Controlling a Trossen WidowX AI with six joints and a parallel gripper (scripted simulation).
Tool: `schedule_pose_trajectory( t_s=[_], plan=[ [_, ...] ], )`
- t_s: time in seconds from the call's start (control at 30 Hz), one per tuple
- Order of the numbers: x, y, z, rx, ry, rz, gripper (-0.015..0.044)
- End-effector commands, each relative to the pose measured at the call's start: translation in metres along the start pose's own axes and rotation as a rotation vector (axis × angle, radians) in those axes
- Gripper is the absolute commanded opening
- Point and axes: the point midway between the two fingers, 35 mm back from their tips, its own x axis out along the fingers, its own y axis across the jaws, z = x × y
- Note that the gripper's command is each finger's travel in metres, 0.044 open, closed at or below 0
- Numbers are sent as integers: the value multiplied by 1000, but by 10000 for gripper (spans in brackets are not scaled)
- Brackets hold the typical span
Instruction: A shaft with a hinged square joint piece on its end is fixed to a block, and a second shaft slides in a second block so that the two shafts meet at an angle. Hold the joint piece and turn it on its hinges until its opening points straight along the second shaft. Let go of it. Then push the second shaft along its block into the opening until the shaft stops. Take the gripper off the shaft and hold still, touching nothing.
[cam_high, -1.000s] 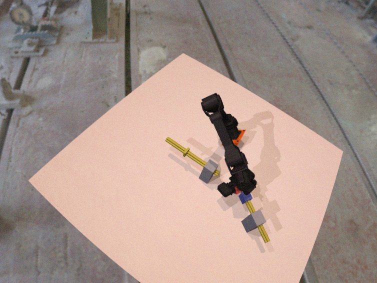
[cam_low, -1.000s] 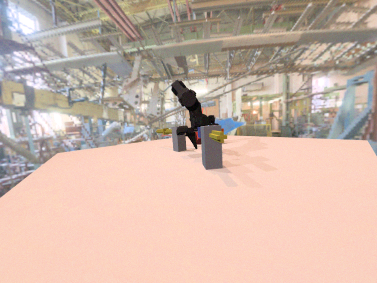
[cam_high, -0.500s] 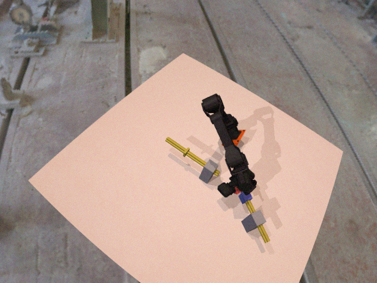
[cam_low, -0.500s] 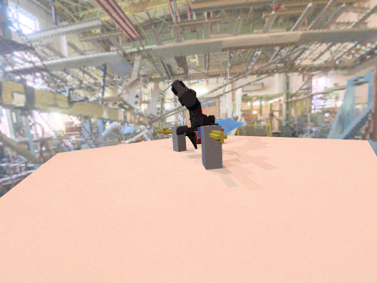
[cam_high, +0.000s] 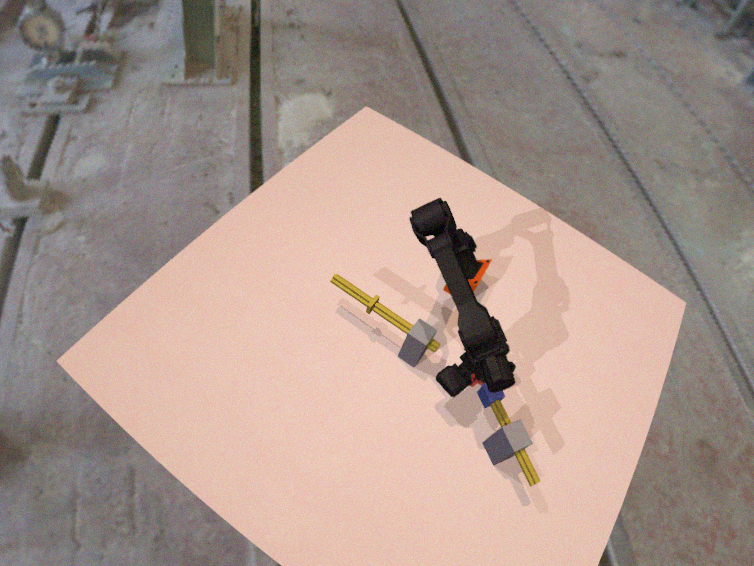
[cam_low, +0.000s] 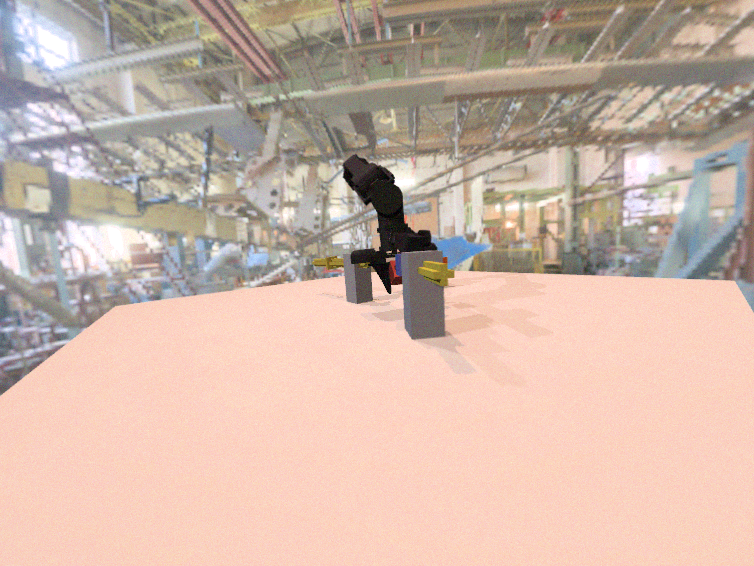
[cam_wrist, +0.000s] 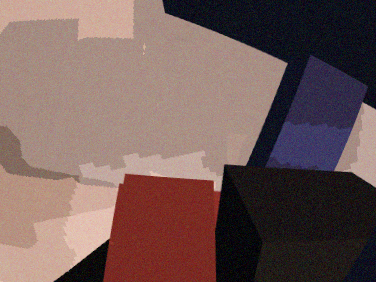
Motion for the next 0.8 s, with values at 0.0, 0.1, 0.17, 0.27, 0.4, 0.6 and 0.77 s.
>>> schedule_pose_trajectory(
  t_s=[0.0,0.1,0.17,0.27,0.4,0.6,0.77],
  plan=[
    [-2,-2,-1,-34,63,-7,0],
    [-4,-2,-3,-47,99,4,0],
    [-6,-2,-4,-56,124,11,0],
    [-9,-3,-5,-69,160,19,0],
    [-14,-4,-7,-91,207,27,0],
    [-19,-6,-9,-104,238,34,0],
    [-21,-7,-10,-105,248,38,0]
  ],
)
